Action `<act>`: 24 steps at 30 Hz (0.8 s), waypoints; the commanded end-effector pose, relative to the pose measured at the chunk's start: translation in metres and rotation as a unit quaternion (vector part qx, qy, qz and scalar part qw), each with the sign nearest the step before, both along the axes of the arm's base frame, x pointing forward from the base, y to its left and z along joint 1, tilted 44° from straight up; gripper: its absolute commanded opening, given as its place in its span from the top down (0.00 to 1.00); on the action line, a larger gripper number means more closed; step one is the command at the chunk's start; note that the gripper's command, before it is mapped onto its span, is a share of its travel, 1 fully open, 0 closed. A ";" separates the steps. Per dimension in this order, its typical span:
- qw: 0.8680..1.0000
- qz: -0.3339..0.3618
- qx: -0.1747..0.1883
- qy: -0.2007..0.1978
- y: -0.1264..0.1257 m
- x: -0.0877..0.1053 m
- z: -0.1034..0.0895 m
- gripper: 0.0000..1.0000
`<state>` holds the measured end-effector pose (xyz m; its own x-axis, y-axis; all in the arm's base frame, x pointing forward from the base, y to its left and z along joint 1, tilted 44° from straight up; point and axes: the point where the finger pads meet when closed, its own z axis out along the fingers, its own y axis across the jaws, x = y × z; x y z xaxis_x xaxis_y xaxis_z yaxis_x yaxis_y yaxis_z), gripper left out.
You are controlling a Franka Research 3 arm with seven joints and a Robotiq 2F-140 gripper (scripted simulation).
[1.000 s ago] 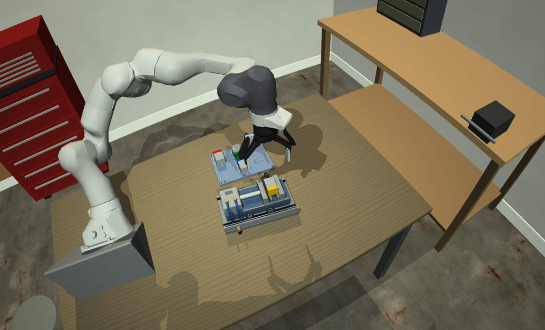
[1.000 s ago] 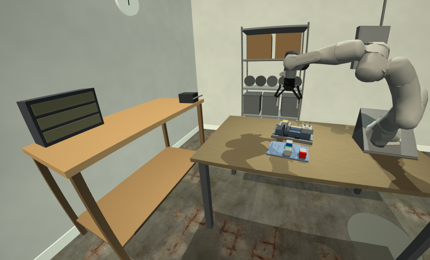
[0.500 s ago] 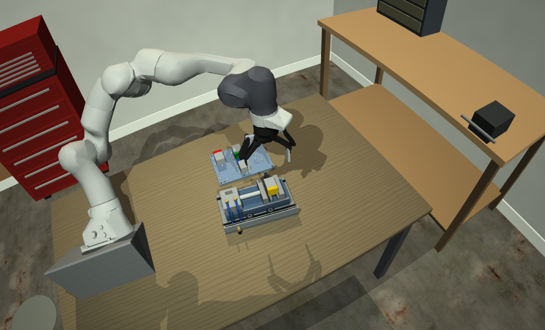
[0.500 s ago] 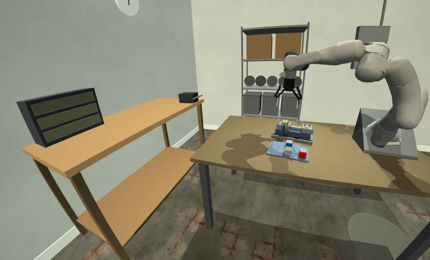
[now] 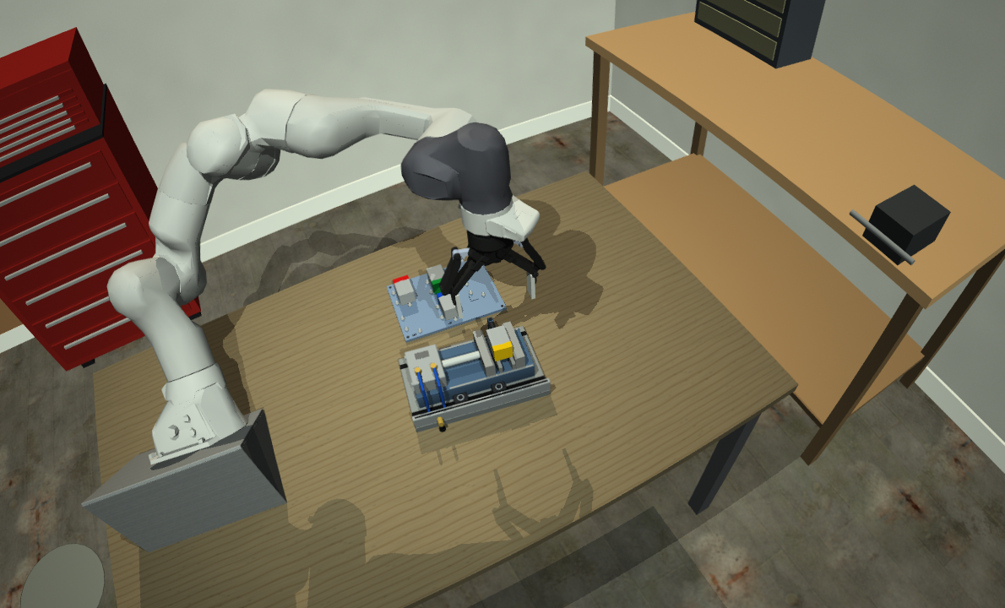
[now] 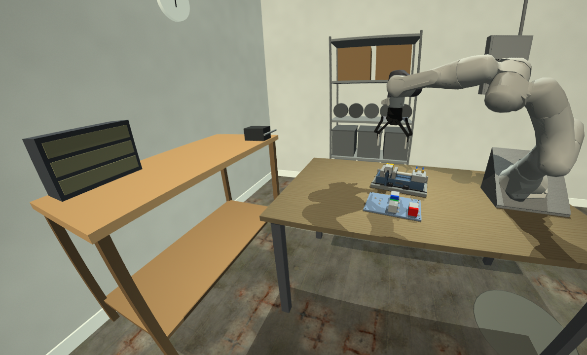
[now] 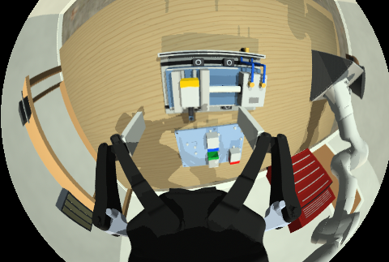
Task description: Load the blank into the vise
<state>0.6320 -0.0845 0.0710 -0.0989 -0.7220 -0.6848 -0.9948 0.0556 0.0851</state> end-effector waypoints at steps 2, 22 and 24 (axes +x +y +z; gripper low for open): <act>1.000 0.000 0.002 0.000 0.003 0.000 -0.001 0.00; 1.000 0.000 0.000 0.000 0.001 0.000 -0.001 0.00; 1.000 0.000 0.000 0.000 0.001 0.000 -0.001 0.00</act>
<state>0.6321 -0.0839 0.0704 -0.0992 -0.7221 -0.6846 -0.9948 0.0560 0.0850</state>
